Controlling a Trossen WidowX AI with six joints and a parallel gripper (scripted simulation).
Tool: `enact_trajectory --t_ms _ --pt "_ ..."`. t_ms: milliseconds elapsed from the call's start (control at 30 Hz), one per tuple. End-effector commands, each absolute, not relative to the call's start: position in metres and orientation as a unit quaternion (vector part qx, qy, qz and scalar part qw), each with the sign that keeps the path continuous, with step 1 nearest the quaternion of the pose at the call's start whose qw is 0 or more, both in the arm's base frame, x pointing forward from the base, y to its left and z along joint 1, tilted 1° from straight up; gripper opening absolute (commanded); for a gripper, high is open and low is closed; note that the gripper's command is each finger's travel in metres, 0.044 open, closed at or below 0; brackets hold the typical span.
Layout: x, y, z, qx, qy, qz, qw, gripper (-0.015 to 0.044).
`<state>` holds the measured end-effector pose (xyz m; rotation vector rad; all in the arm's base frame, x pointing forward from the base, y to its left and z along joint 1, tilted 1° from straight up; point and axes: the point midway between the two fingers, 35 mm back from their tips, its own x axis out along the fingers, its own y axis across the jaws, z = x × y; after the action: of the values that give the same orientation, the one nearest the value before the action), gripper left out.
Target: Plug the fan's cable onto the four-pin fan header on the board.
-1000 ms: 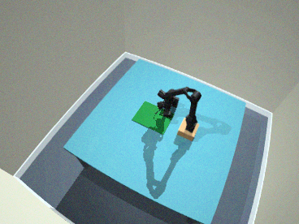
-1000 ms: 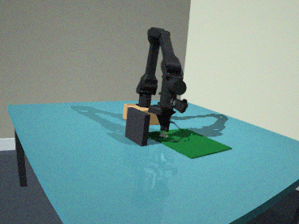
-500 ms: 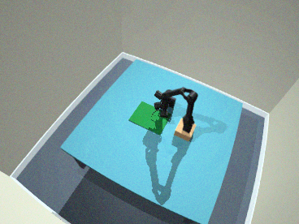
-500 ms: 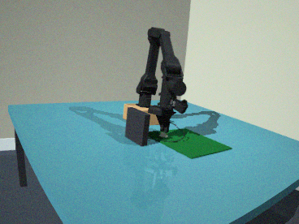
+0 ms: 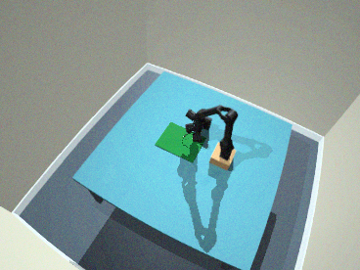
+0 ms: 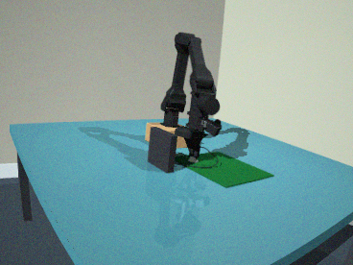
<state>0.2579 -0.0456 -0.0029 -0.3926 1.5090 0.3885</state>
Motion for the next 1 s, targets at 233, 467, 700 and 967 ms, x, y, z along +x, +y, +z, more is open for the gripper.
enact_trajectory --t_ms 233,467,700,967 --pt "0.2577 -0.045 -0.0109 -0.175 0.677 0.176 0.693 0.0" --pt "0.2578 -0.045 -0.014 -0.175 0.677 0.176 0.693 0.0" --pt "0.2576 -0.045 -0.0121 -0.175 0.676 0.175 0.694 0.0079" --pt "0.2576 -0.045 -0.0121 -0.175 0.676 0.175 0.694 0.026"
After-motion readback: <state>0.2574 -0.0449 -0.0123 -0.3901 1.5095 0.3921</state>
